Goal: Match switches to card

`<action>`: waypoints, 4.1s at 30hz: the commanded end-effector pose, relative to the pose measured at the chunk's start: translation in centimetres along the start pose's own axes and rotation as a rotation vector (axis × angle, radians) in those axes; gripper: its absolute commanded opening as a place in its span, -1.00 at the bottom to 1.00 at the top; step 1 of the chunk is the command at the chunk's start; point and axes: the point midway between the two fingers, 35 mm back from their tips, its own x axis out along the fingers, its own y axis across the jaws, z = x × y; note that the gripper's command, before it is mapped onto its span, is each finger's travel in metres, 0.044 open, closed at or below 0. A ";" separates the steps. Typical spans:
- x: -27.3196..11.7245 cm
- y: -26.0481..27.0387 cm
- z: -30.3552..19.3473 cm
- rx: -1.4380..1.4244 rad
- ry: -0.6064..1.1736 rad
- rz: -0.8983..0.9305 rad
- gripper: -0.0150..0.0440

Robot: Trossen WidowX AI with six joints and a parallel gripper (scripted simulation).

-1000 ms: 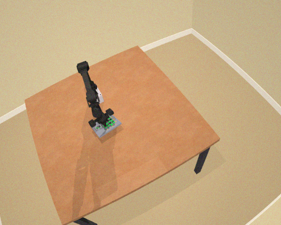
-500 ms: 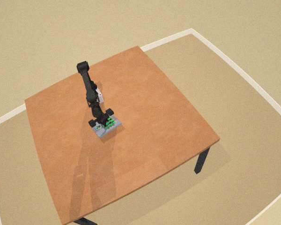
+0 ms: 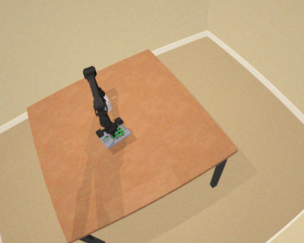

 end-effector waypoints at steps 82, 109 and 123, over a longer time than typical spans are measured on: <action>-2.2 2.3 -6.2 0.005 -0.042 -0.001 -0.49; 0.2 2.3 -6.2 0.005 -0.042 -0.001 -0.49; 0.2 2.3 -6.2 0.005 -0.042 -0.001 -0.49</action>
